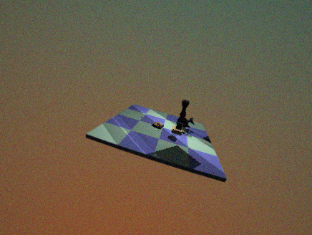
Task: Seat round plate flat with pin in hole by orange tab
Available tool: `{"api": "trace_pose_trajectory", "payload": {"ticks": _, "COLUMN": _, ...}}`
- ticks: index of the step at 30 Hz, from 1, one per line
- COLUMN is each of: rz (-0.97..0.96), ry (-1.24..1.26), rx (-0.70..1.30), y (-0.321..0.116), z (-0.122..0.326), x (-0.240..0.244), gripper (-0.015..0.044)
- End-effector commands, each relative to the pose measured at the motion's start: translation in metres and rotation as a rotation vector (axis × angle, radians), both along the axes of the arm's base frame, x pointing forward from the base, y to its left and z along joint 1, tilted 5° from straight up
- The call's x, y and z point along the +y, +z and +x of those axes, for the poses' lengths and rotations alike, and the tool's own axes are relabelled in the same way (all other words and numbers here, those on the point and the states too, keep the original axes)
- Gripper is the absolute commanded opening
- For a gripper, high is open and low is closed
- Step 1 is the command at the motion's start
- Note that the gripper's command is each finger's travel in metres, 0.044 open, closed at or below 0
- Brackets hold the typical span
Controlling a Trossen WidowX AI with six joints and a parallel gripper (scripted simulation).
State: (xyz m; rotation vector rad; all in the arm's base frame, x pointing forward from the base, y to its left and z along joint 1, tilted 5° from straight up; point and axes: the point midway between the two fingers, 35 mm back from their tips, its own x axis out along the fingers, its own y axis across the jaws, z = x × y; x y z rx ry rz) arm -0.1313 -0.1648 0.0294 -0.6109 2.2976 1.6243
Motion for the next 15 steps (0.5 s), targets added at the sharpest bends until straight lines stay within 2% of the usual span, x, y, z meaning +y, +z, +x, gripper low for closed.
{"api": "trace_pose_trajectory", "payload": {"ticks": 1, "rz": 0.012, "ry": 0.016, "rx": -0.002, "y": 0.000, "z": 0.002, "x": -0.002, "gripper": 0.0374}}
{"api": "trace_pose_trajectory", "payload": {"ticks": 3, "rz": 0.112, "ry": 0.142, "rx": -0.015, "y": -0.001, "z": 0.016, "x": -0.017, "gripper": 0.0321}}
{"api": "trace_pose_trajectory", "payload": {"ticks": 8, "rz": 0.479, "ry": 0.643, "rx": 0.002, "y": -0.004, "z": 0.084, "x": -0.059, "gripper": 0.0190}}
{"api": "trace_pose_trajectory", "payload": {"ticks": 10, "rz": 0.525, "ry": 0.709, "rx": 0.009, "y": -0.004, "z": 0.094, "x": -0.062, "gripper": 0.0138}}
{"api": "trace_pose_trajectory", "payload": {"ticks": 15, "rz": 0.856, "ry": 1.207, "rx": 0.116, "y": -0.007, "z": 0.171, "x": -0.072, "gripper": 0.0006}}
